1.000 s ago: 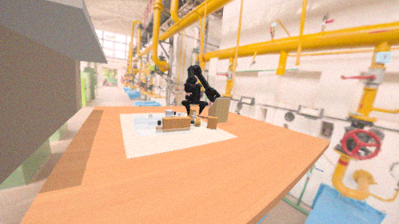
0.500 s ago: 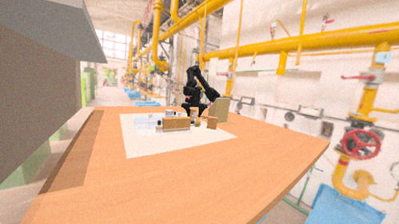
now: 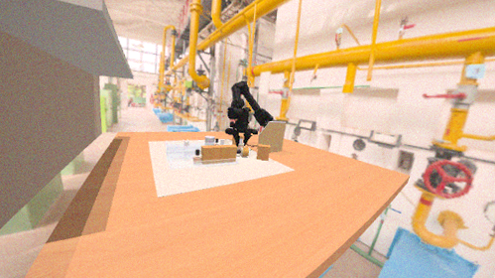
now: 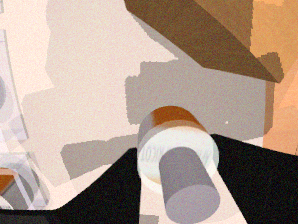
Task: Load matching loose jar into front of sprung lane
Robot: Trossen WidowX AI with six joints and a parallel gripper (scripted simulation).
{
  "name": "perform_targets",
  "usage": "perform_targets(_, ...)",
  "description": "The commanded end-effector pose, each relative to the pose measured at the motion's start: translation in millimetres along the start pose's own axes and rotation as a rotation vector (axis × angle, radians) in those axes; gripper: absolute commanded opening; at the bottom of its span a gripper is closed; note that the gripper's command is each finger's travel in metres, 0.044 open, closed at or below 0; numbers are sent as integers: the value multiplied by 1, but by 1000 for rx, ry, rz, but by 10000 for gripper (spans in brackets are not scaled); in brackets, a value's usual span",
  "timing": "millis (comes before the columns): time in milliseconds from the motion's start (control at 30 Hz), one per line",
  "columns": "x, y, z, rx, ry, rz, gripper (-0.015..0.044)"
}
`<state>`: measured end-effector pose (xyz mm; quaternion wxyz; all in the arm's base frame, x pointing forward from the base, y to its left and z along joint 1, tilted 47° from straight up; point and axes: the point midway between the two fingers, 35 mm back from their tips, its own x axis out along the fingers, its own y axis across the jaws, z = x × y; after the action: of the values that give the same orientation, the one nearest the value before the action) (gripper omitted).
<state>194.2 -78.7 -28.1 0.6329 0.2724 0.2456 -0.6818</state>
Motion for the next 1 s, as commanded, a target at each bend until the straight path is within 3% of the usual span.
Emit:
perform_targets(0, -7, 2, 0, -5, 2, 2, 39)
perform_targets(67, -18, 3, -1, -6, 6, 3, 0)
perform_targets(567, -102, -3, 7, -6, 4, 0, 0)
perform_targets(967, -101, 9, 3, -198, 5, 1, 0)
